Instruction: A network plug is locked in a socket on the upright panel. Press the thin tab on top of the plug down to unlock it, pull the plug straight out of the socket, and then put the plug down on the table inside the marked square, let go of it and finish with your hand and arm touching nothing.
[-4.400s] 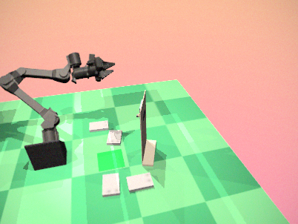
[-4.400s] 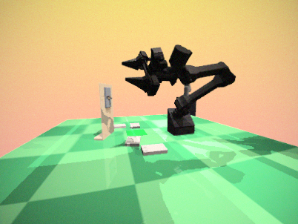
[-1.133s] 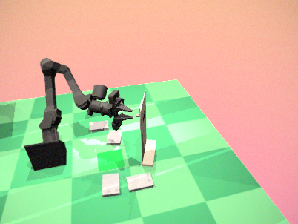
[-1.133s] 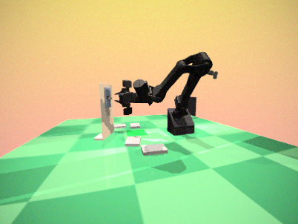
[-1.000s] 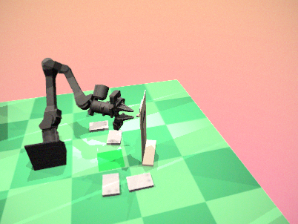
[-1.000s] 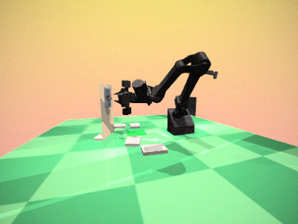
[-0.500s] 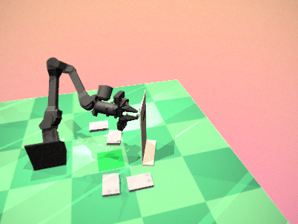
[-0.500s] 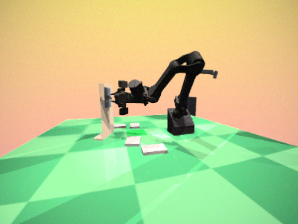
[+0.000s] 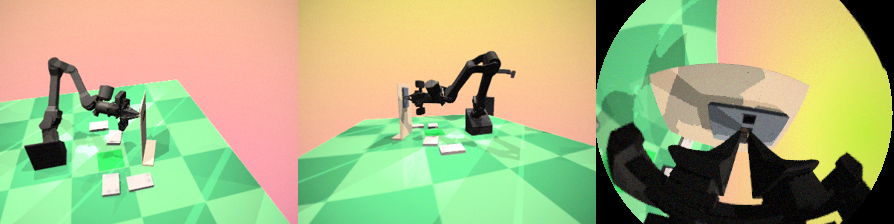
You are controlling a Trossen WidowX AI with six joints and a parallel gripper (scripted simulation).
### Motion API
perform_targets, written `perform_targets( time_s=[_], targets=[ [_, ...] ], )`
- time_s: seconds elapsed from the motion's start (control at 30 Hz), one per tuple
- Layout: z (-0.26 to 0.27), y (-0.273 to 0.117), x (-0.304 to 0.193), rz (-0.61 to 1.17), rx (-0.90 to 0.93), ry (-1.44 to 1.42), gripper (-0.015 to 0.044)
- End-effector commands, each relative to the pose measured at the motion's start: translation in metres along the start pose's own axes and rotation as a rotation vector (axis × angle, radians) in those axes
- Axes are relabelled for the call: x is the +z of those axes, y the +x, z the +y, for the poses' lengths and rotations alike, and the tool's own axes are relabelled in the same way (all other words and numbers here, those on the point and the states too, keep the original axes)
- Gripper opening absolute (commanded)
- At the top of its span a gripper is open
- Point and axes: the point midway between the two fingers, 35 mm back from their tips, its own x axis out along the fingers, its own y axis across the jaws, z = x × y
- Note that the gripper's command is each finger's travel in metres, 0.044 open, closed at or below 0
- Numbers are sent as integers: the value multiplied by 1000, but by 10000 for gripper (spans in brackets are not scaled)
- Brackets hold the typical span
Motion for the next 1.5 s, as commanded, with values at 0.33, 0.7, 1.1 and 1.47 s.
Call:
perform_targets(
  time_s=[0.33, 0.7, 1.1, 1.47],
  targets=[
    [2, -1, -1, 0, 6, -5, 0],
    [1, -7, -2, 0, 6, -5, 0],
    [1, -13, -4, 1, 6, -5, 0],
    [1, -19, -5, 1, 6, -5, 0]
  ],
)
